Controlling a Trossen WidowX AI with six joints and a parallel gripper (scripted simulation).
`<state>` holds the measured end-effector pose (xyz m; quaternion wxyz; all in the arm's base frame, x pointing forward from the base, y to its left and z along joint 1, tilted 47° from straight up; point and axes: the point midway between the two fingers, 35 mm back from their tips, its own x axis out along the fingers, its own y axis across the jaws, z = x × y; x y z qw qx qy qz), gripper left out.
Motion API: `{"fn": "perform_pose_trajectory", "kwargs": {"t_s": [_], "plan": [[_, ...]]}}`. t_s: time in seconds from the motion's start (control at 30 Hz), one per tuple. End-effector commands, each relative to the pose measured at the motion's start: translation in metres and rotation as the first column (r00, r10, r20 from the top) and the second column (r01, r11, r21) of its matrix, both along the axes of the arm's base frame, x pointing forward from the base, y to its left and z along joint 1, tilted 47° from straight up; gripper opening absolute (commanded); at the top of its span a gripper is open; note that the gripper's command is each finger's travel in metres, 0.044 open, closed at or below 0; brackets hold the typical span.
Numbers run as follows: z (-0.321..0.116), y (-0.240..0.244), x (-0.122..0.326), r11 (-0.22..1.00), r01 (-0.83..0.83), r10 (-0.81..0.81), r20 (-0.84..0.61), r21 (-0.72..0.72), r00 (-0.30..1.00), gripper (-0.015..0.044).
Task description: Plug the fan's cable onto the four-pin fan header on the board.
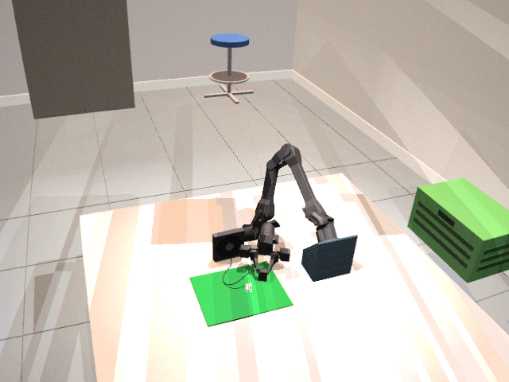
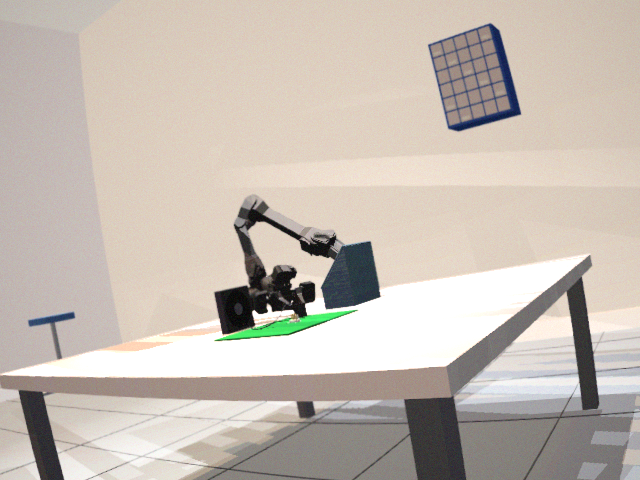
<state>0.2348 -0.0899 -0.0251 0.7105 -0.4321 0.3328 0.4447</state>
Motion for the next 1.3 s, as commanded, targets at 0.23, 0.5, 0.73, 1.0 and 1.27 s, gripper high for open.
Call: {"fn": "perform_pose_trajectory", "kwargs": {"t_s": [0.23,0.5,0.73,1.0,1.27], "plan": [[0.0000,0.0000,0.0000,1.000,0.000,0.000,0.000,0.000,1.000,0.0053],[0.0000,0.0000,0.0000,1.000,0.000,0.000,0.000,0.000,1.000,0.0205],[0.0000,0.0000,0.0000,1.000,0.000,0.000,0.000,0.000,1.000,0.0205],[0.0000,0.0000,0.0000,1.000,0.000,0.000,0.000,0.000,1.000,0.0205],[0.0040,-0.0015,-0.0008,1.000,0.000,0.000,0.000,0.000,1.000,0.0205]]}}
